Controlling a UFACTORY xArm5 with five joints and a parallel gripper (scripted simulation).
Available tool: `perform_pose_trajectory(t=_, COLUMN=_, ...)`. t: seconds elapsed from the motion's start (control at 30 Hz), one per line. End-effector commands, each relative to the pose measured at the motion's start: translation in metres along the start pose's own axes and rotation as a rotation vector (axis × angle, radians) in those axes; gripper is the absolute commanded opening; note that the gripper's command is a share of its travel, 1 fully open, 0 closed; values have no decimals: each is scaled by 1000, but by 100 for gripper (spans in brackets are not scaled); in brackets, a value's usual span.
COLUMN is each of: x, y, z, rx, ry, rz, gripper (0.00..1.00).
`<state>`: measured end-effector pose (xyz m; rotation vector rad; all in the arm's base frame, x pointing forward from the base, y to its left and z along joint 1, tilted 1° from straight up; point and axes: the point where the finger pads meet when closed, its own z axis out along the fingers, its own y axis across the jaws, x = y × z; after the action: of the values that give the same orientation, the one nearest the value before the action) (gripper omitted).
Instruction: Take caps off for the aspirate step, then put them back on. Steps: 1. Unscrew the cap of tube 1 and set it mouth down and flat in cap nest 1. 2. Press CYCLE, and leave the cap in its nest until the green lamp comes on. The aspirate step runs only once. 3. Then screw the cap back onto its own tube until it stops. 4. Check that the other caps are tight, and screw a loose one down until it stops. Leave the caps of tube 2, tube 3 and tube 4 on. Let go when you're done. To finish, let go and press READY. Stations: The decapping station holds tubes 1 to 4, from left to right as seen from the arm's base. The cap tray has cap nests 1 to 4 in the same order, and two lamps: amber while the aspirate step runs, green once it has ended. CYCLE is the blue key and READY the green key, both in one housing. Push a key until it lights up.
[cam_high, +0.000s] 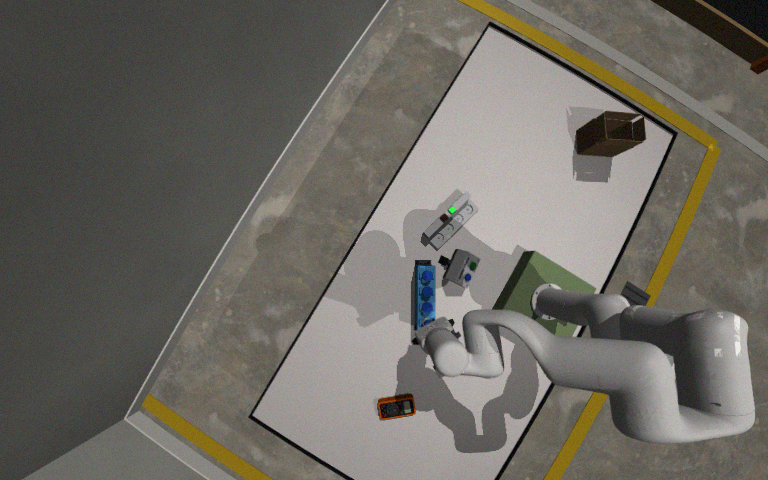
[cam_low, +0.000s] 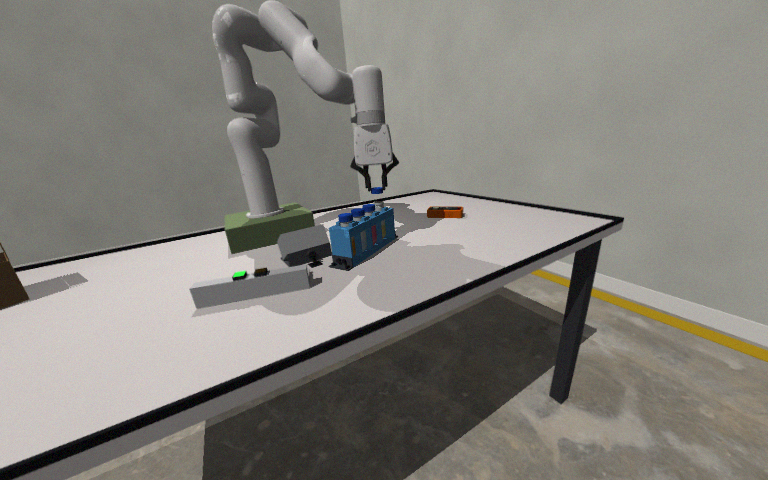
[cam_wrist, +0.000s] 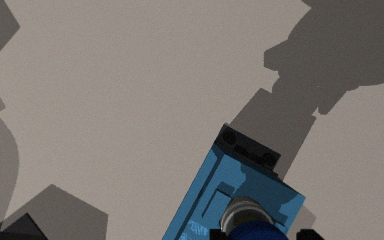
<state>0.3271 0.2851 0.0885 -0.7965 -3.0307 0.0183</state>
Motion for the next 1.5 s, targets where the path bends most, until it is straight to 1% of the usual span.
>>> perform_pose_trajectory(t=0.0, x=1, y=2, z=-1, rx=-1, ry=-5, rz=0, gripper=0)
perform_pose_trajectory(t=0.03, x=1, y=2, z=2, rx=-1, ry=-5, rz=0, gripper=0)
perform_pose_trajectory(t=0.1, x=1, y=2, z=2, rx=-1, ry=-5, rz=0, gripper=0)
perform_pose_trajectory(t=0.37, x=0, y=2, z=24, rx=-1, ry=-5, rz=0, gripper=0)
perform_pose_trajectory(t=0.87, x=0, y=2, z=24, rx=-1, ry=-5, rz=0, gripper=0)
perform_pose_trajectory(t=1.47, x=0, y=2, z=31, rx=-1, ry=-5, rz=0, gripper=0)
